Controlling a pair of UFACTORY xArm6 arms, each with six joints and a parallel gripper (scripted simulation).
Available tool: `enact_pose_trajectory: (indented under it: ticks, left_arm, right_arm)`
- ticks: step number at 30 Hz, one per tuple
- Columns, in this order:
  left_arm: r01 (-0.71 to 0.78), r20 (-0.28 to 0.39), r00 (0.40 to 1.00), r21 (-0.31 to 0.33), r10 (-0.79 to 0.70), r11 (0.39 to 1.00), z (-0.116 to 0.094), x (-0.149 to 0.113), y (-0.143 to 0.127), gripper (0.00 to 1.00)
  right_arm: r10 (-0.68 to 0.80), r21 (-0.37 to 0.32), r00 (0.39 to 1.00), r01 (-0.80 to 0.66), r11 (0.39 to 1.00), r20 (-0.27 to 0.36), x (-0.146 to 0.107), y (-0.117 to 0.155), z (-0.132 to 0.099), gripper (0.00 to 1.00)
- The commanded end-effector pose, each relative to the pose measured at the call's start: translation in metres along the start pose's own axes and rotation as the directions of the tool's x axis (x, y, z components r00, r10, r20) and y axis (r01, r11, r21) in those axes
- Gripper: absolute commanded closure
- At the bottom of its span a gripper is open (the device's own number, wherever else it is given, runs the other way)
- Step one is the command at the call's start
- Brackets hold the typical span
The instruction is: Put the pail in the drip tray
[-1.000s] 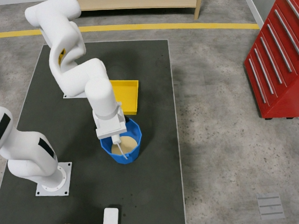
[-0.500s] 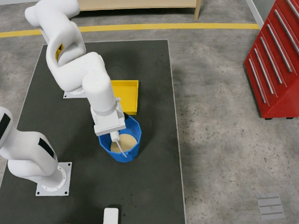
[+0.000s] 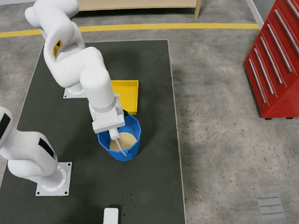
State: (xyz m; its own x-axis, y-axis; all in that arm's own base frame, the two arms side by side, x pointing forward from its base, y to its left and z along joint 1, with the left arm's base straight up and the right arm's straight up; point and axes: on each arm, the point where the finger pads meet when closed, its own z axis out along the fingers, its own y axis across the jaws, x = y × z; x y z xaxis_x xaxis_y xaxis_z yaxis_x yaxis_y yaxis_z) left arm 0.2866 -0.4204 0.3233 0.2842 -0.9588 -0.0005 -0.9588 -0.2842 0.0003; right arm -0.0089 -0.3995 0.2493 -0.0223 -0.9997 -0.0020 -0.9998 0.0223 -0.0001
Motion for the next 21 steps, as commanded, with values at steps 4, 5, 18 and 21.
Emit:
enact_pose_trajectory:
  ticks: [4,5,18,21]
  left_arm:
    - [0.0,-0.004,1.0,0.001,0.0,1.0,-0.0077,0.0005,-0.0002,1.0]
    - [0.0,-0.004,1.0,0.001,0.0,1.0,-0.0084,0.0005,-0.0002,1.0]
    - [0.0,-0.003,1.0,0.001,0.0,1.0,-0.0126,0.0005,-0.0002,1.0]
    - [0.0,-0.003,1.0,0.001,0.0,1.0,-0.0129,0.0005,-0.0002,1.0]
  right_arm:
    - [0.0,0.0,1.0,0.0,1.0,-0.002,0.0004,0.0,-0.0007,0.0]
    - [0.0,0.0,1.0,0.0,1.0,-0.002,0.0004,0.0,-0.0007,0.0]
    - [0.0,0.0,1.0,0.0,1.0,-0.002,0.0004,0.0,-0.0007,0.0]
    - [0.0,0.0,1.0,0.0,1.0,-0.002,0.0004,0.0,-0.0007,0.0]
